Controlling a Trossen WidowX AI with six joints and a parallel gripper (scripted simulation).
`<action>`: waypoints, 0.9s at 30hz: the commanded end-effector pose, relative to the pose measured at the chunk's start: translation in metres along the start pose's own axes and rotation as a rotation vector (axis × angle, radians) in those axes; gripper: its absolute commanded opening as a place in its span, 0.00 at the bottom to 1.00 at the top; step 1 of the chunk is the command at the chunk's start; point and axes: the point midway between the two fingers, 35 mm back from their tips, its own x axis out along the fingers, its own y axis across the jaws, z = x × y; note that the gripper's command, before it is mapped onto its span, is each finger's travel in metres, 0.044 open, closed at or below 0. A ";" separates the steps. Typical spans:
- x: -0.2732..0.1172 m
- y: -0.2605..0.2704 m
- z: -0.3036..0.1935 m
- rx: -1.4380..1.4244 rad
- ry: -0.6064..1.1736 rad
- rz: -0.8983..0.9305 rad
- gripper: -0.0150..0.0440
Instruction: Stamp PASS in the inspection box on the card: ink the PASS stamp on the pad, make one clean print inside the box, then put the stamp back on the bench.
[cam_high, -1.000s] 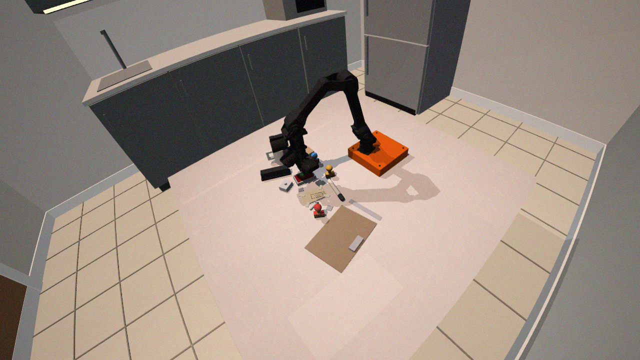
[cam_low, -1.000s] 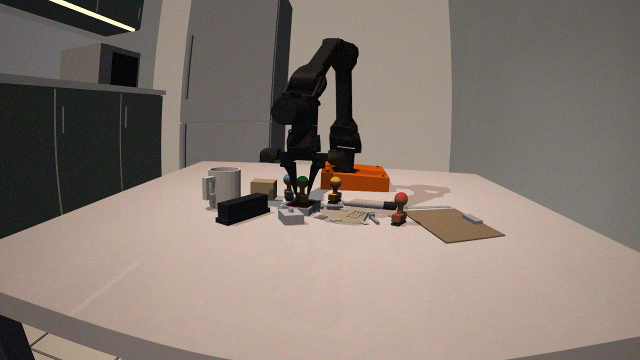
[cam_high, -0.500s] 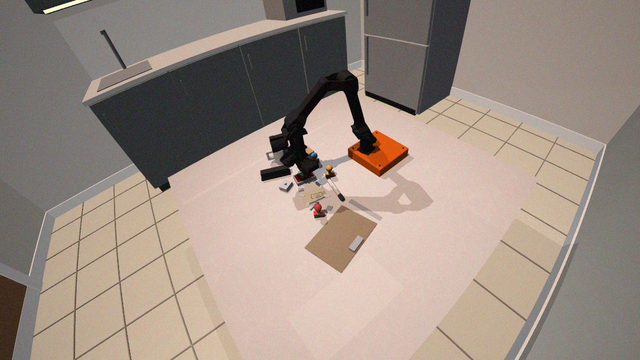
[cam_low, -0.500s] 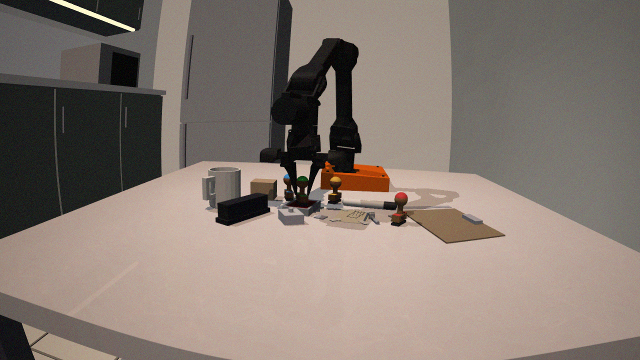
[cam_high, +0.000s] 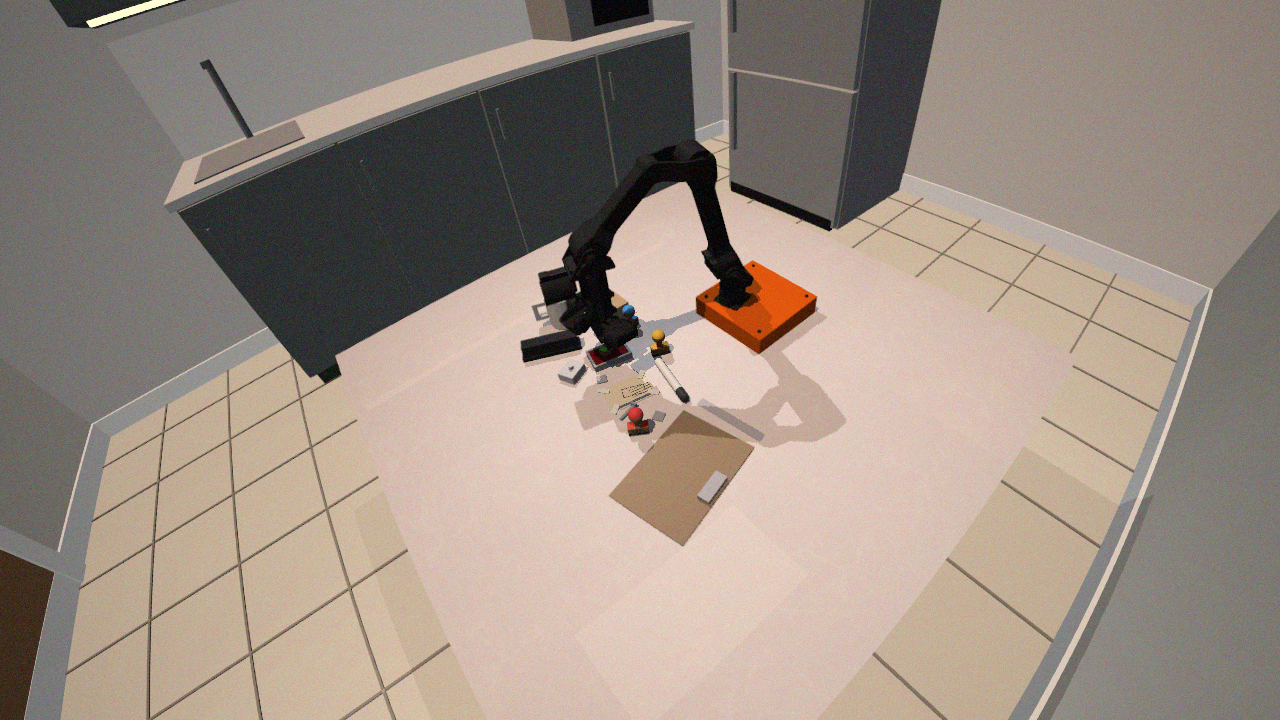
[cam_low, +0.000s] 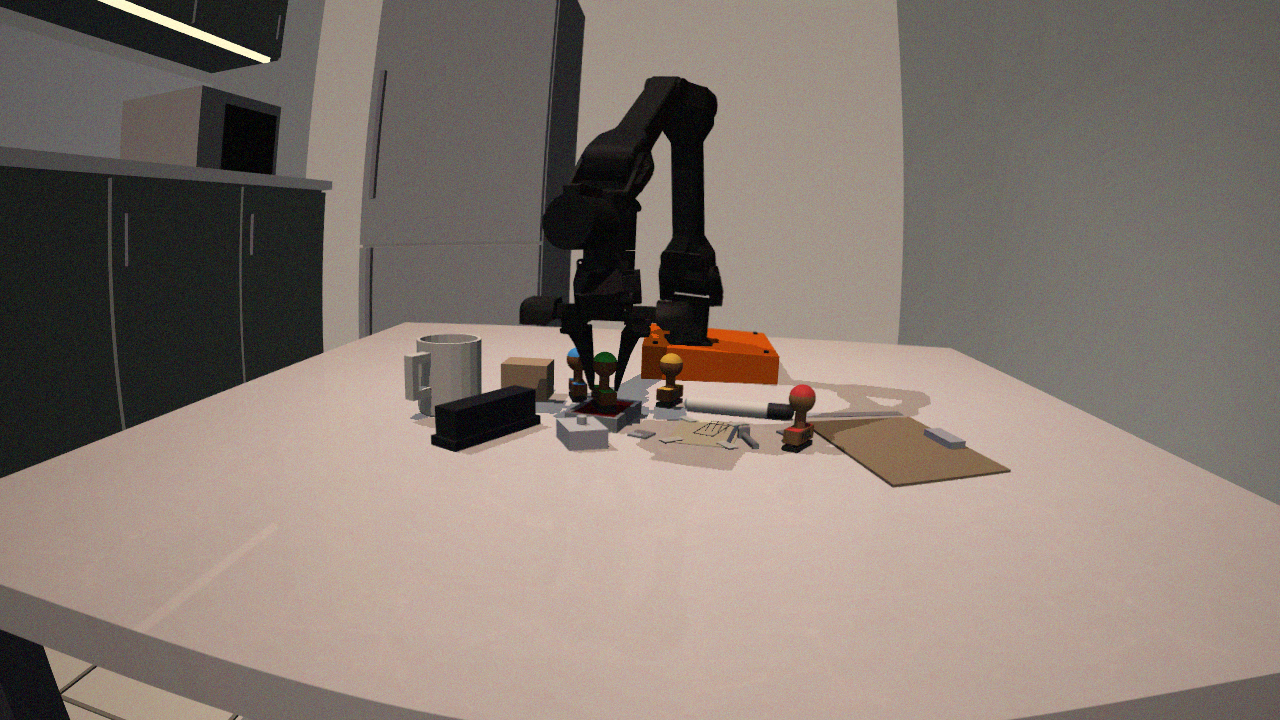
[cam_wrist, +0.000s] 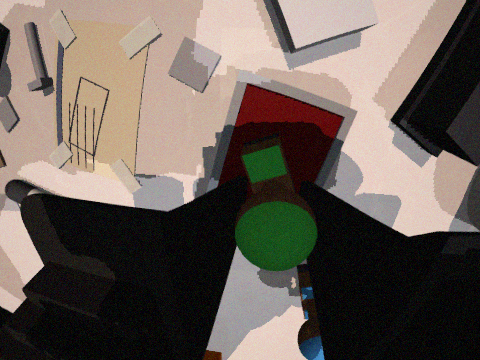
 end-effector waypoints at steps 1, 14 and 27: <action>0.003 0.001 0.001 0.000 -0.001 0.006 0.25; 0.003 0.001 0.001 0.000 -0.001 0.006 0.25; 0.000 0.001 0.001 0.000 -0.001 0.006 0.25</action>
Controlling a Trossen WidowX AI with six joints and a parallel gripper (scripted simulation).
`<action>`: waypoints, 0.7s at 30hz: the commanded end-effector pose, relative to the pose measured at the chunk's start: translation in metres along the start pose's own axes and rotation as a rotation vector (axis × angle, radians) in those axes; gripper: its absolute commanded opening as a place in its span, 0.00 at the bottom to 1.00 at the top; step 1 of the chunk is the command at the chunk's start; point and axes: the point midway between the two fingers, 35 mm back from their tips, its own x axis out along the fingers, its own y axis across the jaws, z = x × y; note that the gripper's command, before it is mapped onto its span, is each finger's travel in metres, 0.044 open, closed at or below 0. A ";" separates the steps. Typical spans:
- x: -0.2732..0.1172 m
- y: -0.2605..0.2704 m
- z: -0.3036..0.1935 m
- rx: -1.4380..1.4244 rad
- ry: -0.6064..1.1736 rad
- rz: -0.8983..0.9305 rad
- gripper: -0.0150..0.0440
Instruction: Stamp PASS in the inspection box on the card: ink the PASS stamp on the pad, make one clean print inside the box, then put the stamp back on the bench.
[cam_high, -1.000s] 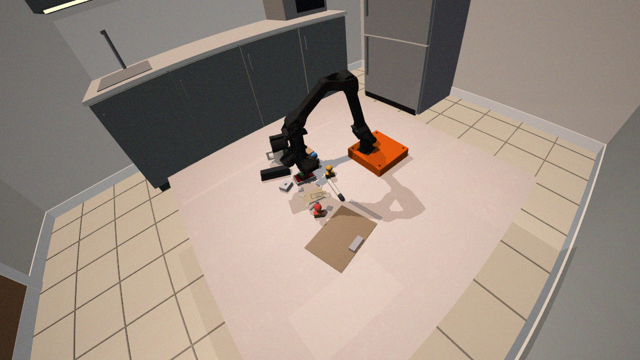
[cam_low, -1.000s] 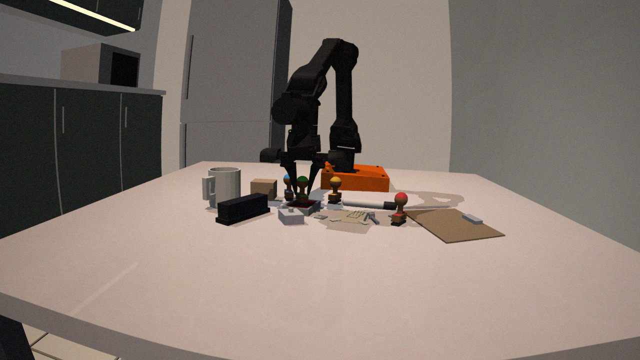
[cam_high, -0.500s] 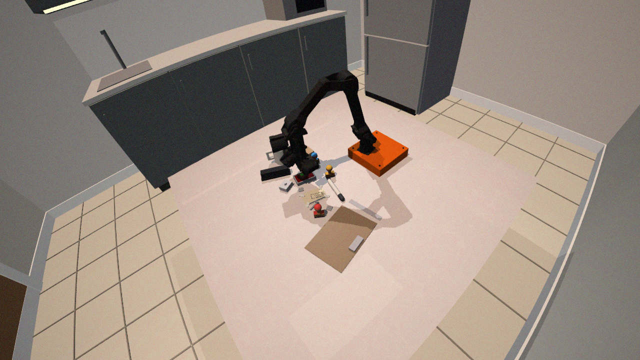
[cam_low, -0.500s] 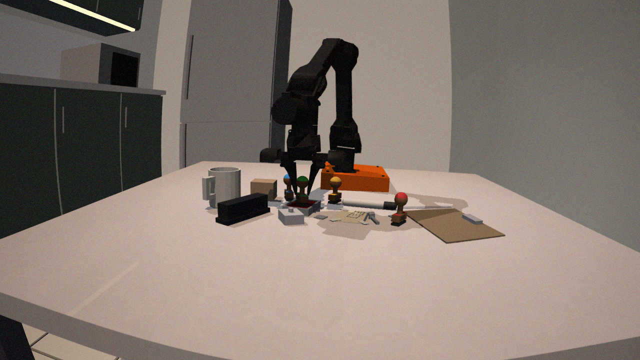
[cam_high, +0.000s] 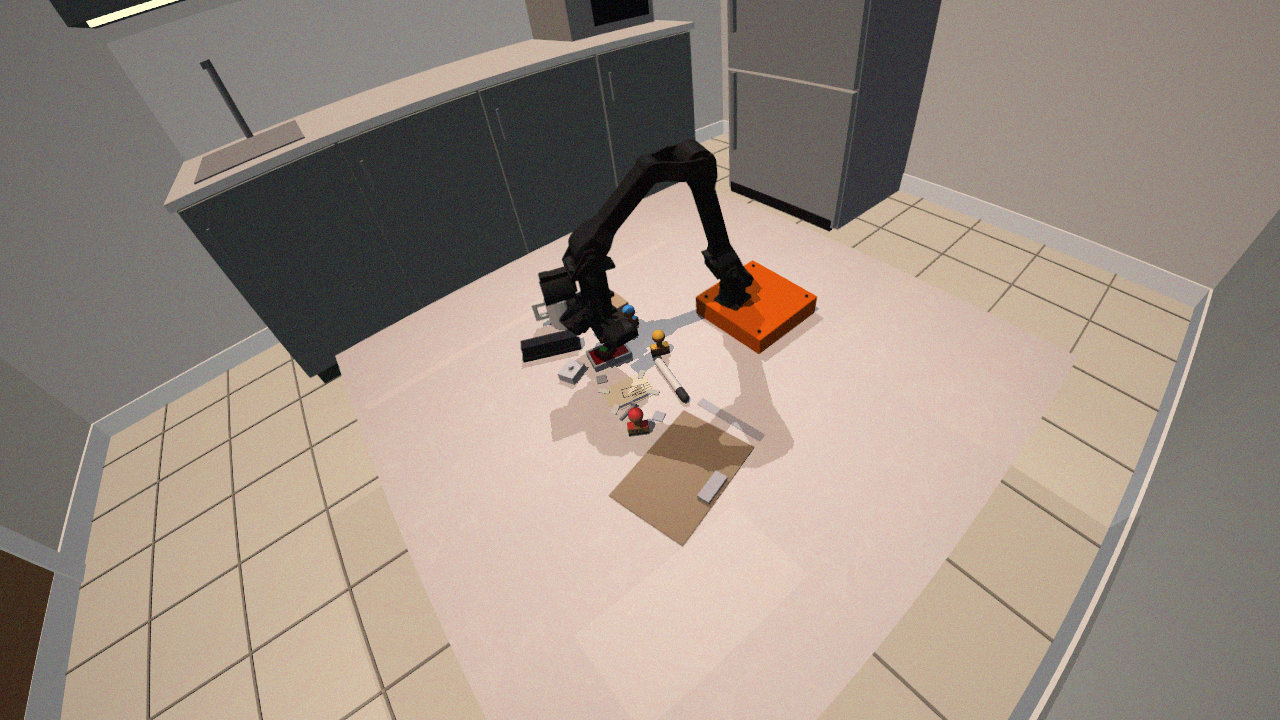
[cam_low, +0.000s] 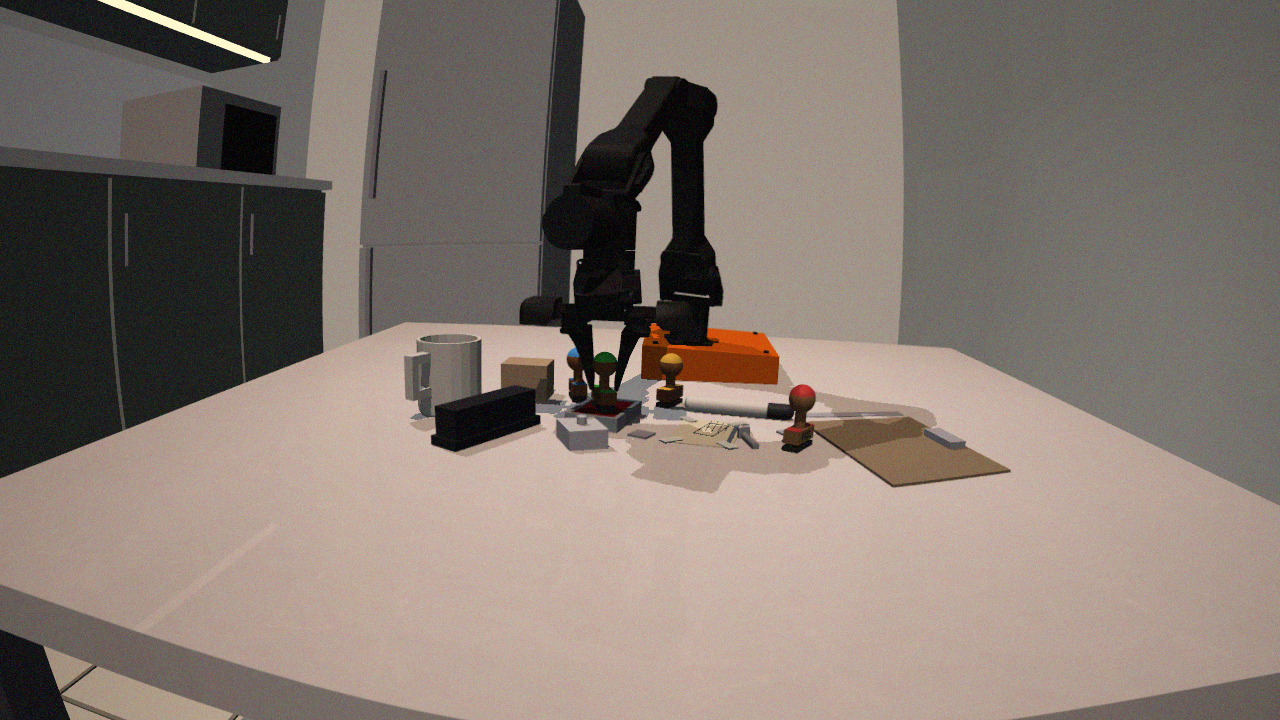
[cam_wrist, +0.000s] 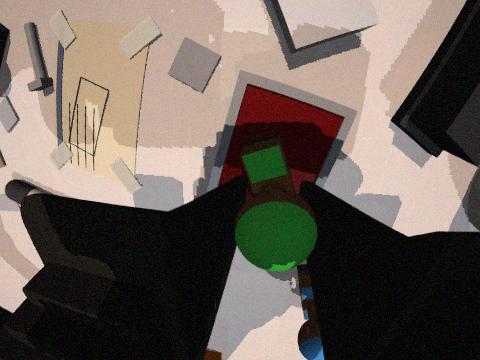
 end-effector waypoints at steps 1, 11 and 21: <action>0.000 0.001 0.001 0.000 -0.001 0.006 0.25; -0.005 0.001 0.001 0.000 -0.001 0.006 0.25; -0.009 0.001 0.001 0.000 -0.001 0.006 0.25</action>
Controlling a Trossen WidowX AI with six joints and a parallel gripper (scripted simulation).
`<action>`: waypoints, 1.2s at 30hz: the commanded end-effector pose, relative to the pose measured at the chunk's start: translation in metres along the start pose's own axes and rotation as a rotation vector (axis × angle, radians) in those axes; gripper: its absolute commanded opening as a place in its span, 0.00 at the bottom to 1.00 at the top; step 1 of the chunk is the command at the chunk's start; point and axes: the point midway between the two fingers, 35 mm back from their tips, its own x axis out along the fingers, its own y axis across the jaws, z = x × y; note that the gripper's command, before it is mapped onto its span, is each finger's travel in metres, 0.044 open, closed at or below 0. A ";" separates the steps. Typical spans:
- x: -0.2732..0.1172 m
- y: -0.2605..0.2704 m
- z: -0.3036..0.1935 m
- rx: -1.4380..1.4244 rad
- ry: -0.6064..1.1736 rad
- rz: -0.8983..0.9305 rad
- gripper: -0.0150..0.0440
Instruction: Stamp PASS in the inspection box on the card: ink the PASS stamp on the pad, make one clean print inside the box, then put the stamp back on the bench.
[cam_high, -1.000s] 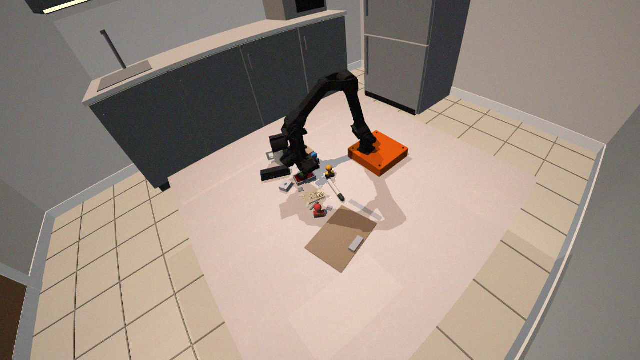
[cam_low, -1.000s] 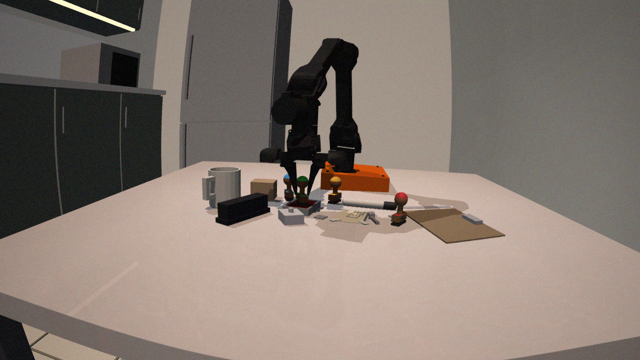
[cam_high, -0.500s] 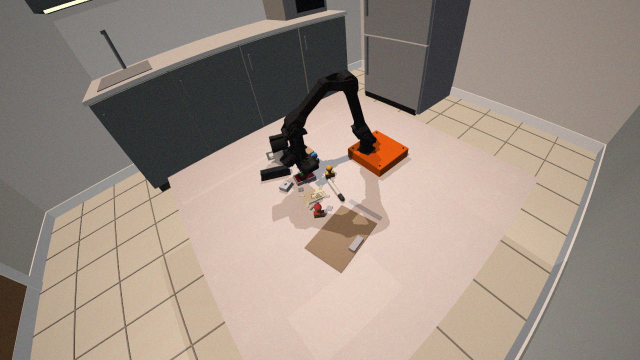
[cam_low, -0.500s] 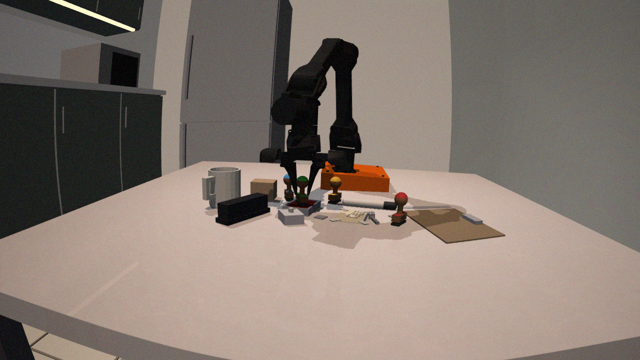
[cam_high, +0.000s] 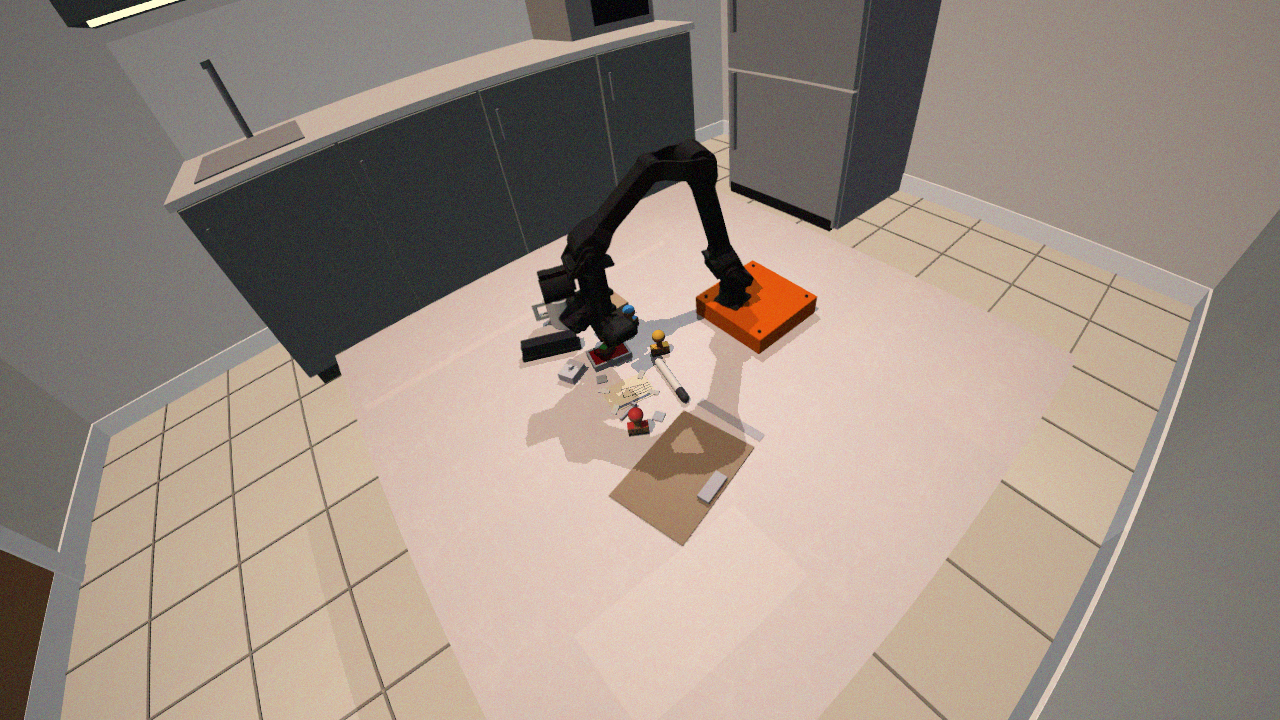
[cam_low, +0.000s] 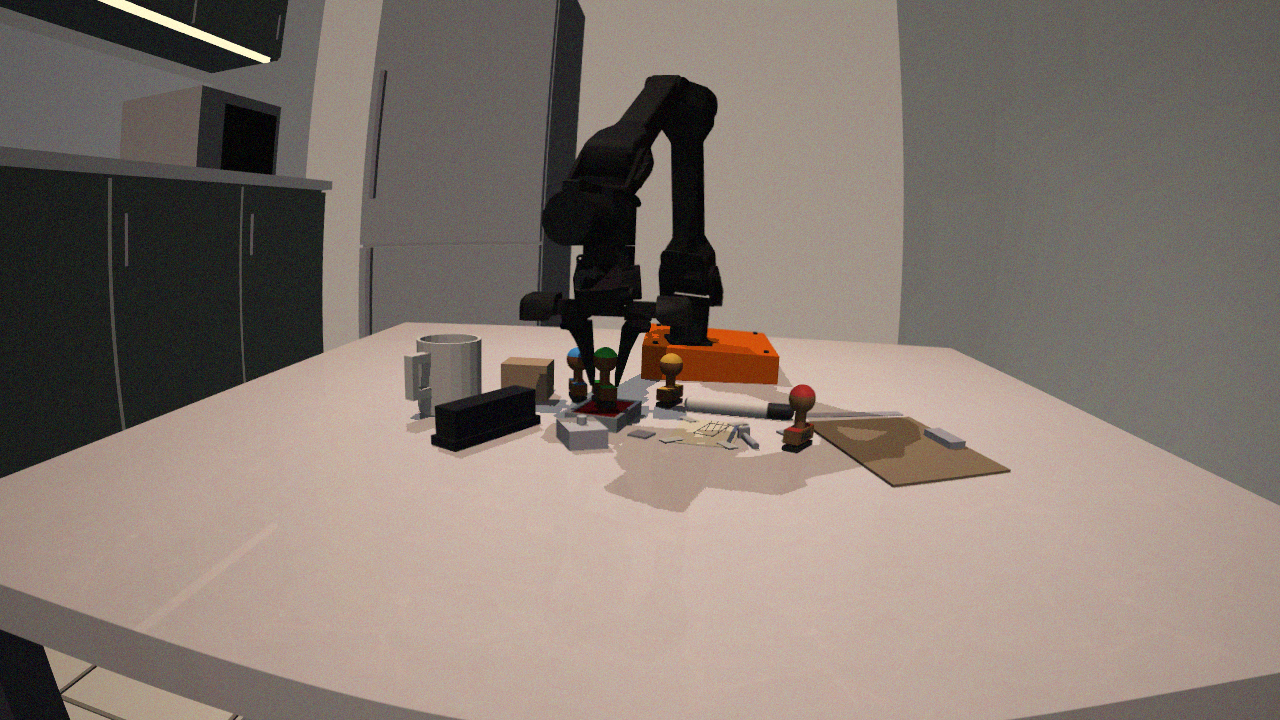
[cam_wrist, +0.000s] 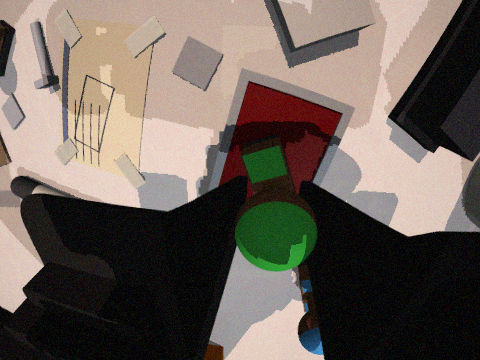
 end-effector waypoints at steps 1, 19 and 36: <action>-0.003 0.001 0.001 -0.001 -0.006 0.003 0.25; -0.028 0.000 0.002 -0.001 -0.006 0.003 0.25; -0.051 0.001 0.001 -0.001 -0.006 0.003 0.25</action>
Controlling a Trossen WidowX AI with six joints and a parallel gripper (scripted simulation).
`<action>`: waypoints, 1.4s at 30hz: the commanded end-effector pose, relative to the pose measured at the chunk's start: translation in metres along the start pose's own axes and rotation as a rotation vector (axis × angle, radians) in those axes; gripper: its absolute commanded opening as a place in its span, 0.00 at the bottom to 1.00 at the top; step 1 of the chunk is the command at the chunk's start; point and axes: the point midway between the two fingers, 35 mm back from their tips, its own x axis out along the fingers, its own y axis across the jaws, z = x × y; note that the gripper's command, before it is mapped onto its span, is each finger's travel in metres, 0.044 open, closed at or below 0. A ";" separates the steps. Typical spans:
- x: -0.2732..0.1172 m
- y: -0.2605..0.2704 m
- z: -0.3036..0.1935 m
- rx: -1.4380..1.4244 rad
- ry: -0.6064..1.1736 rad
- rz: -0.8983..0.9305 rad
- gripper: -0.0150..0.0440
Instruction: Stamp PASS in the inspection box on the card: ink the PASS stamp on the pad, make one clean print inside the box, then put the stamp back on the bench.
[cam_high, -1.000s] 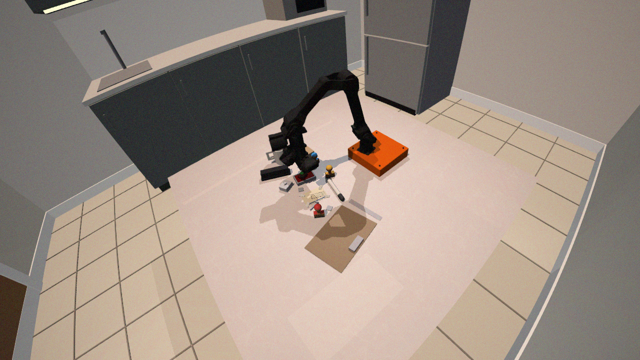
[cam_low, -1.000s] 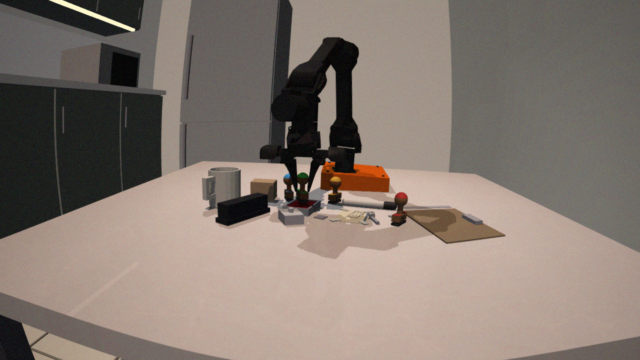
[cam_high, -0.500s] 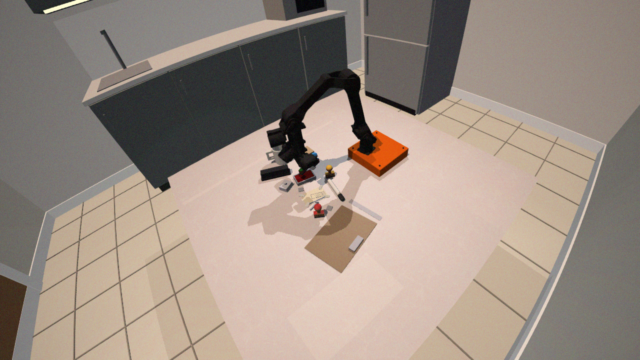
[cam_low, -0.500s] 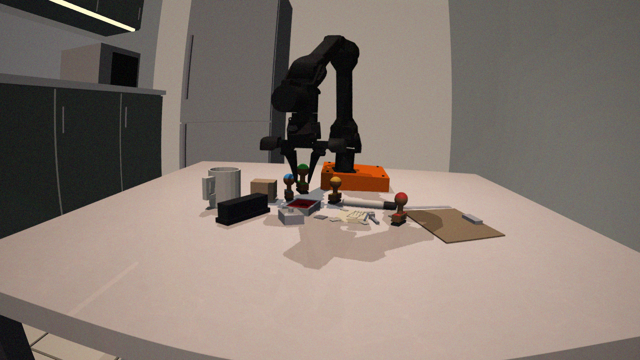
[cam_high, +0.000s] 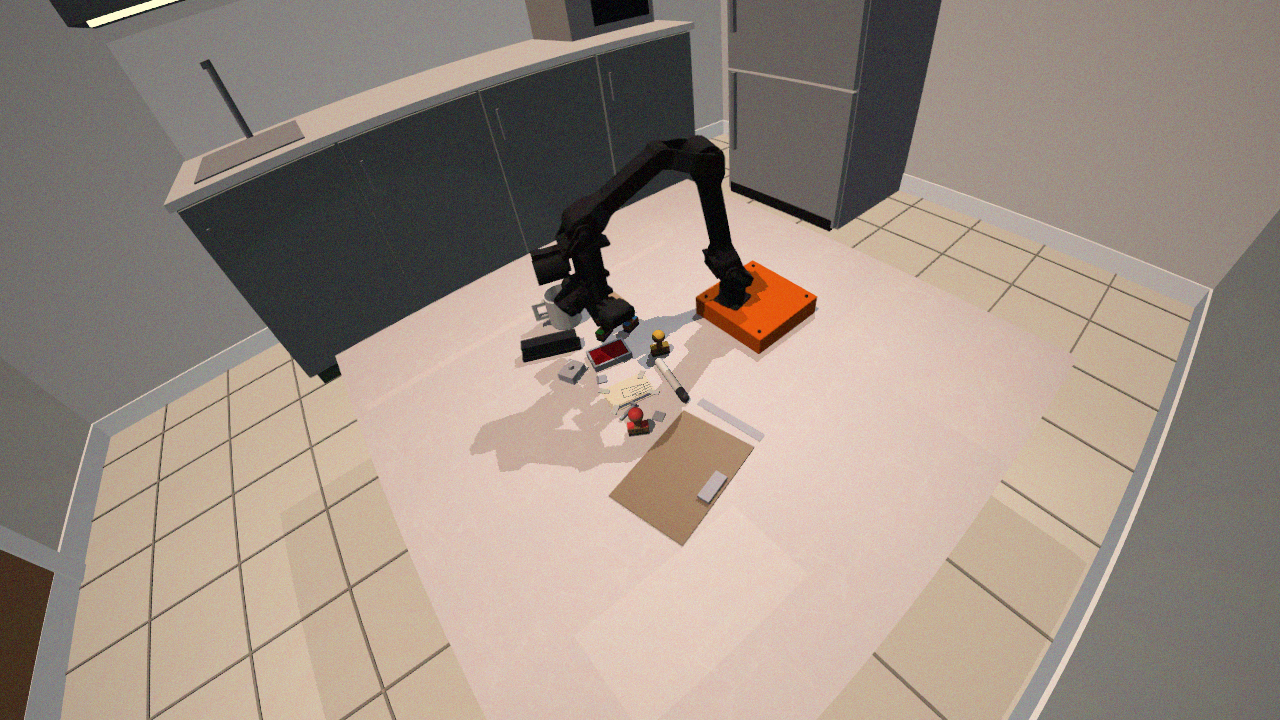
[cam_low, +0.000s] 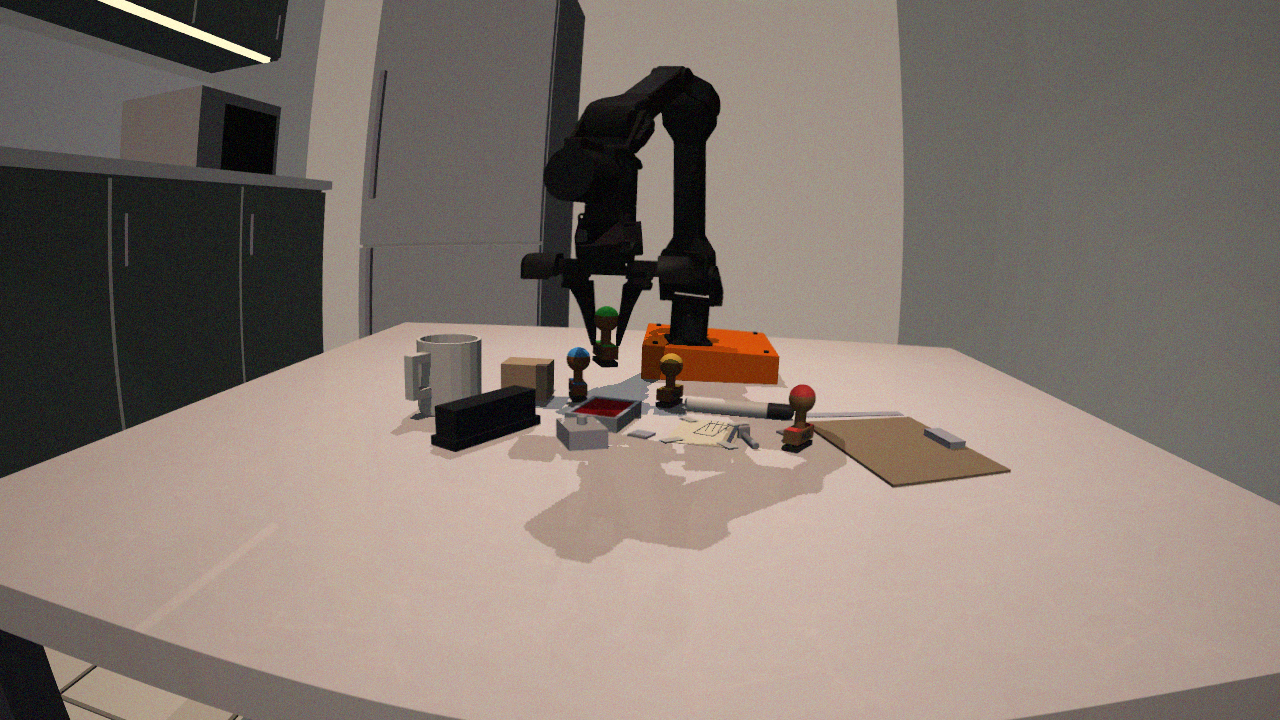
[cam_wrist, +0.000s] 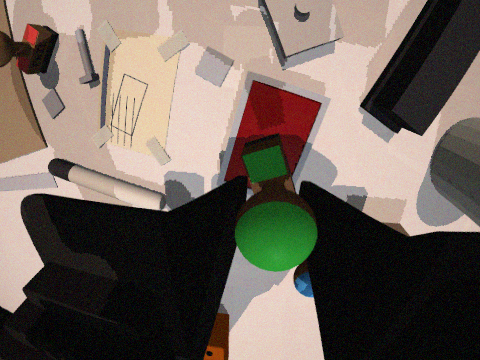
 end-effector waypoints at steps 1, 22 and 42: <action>-0.006 0.001 0.001 -0.005 -0.011 0.002 0.25; -0.006 0.066 0.019 0.445 -0.010 0.003 0.25; -0.005 0.121 0.024 0.802 -0.011 0.007 0.25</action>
